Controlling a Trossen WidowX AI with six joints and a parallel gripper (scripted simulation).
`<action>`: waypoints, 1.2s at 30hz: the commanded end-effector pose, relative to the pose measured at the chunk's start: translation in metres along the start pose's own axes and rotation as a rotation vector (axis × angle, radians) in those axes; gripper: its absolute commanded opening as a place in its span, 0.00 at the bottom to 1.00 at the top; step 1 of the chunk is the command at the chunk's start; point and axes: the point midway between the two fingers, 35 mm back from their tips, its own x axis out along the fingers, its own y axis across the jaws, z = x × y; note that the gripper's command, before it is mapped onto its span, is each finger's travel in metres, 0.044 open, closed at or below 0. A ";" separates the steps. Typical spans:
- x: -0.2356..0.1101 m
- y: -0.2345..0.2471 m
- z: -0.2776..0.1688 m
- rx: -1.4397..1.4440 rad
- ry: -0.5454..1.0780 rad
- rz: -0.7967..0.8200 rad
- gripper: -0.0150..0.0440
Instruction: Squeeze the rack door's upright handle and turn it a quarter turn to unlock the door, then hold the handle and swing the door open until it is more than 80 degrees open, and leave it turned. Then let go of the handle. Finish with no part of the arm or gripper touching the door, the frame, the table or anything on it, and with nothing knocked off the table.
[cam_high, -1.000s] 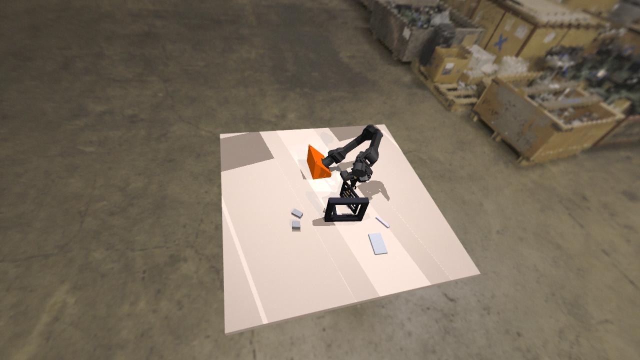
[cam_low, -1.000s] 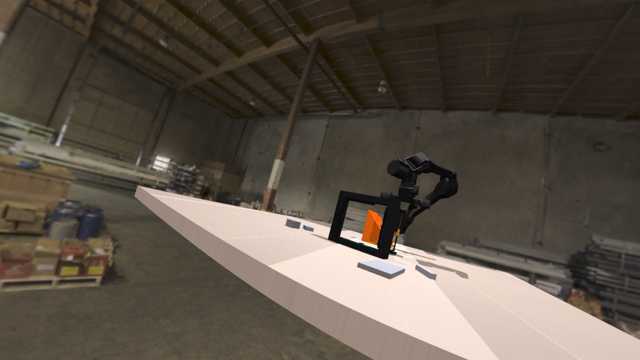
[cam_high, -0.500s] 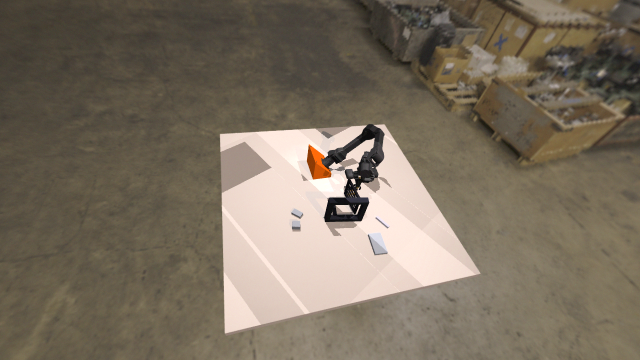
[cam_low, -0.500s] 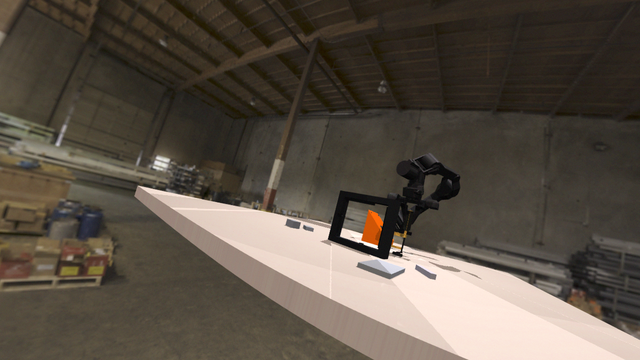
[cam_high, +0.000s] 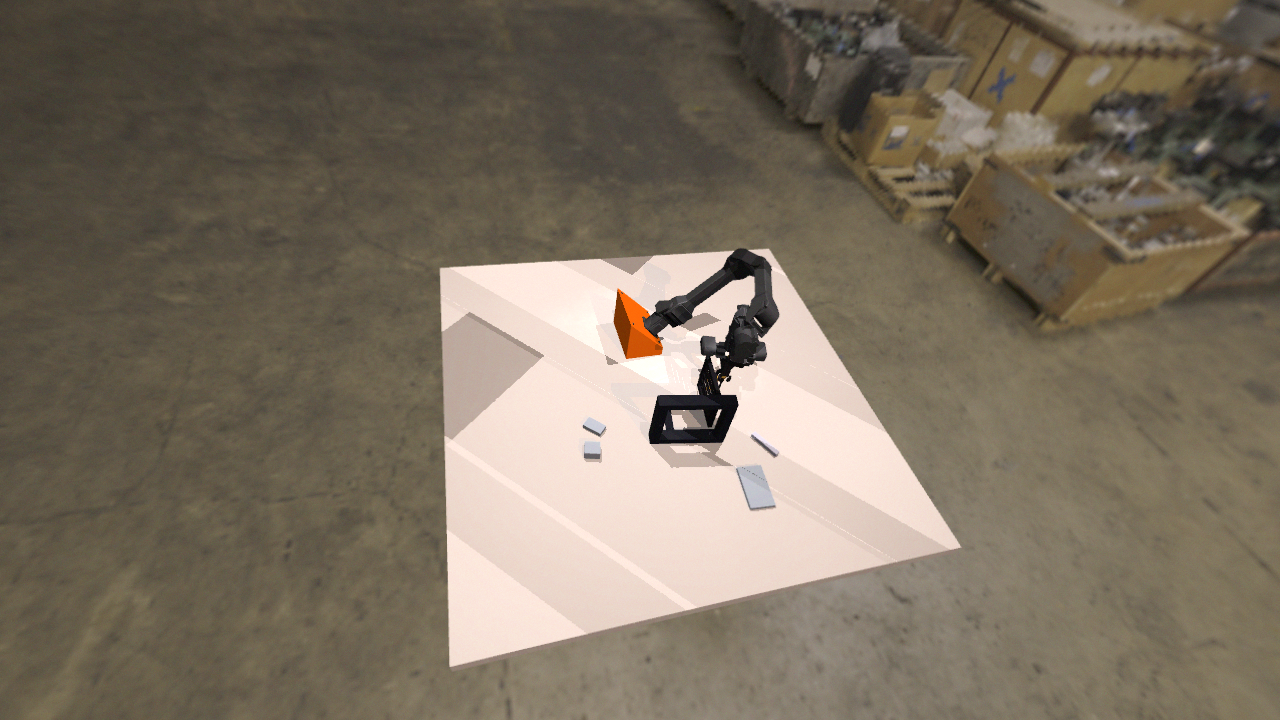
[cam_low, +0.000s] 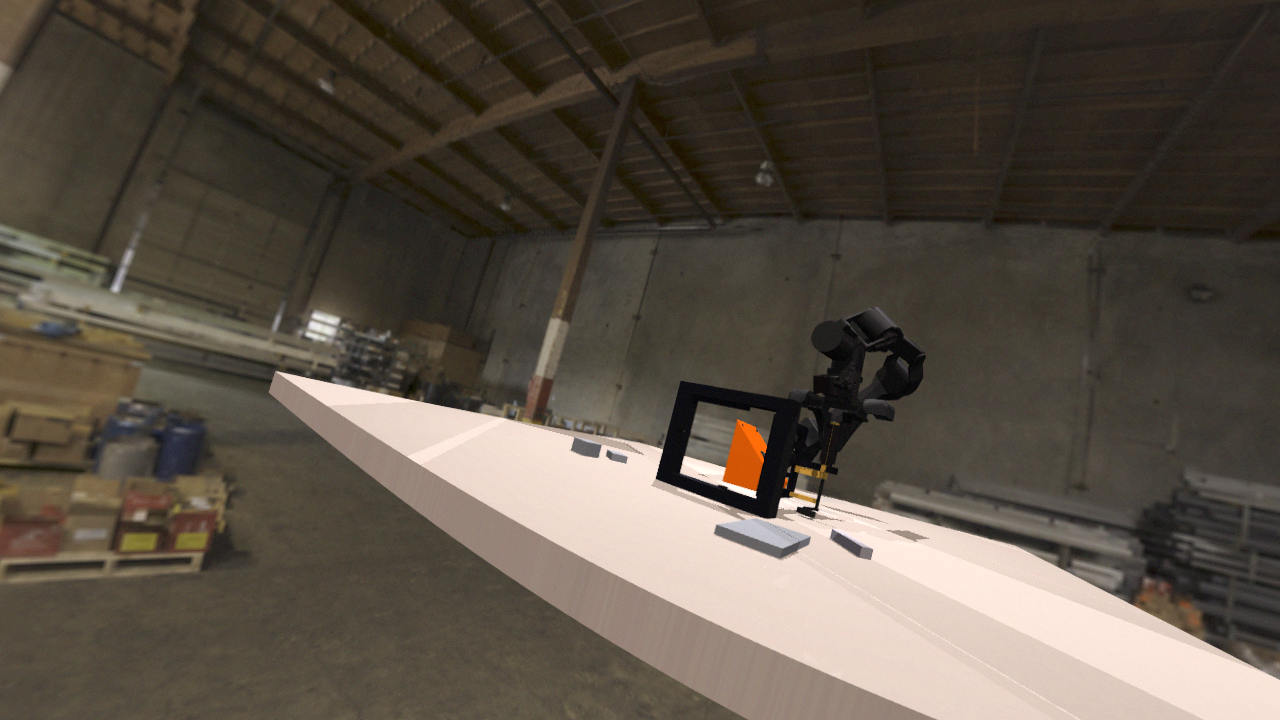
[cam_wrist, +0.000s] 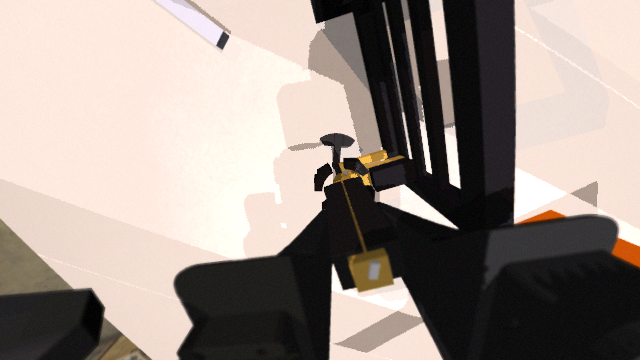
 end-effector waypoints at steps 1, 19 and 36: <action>-0.001 0.004 0.001 0.049 -0.004 0.002 0.30; -0.001 0.004 0.001 0.049 -0.004 0.002 0.52; -0.019 0.005 0.000 0.061 -0.065 0.005 0.76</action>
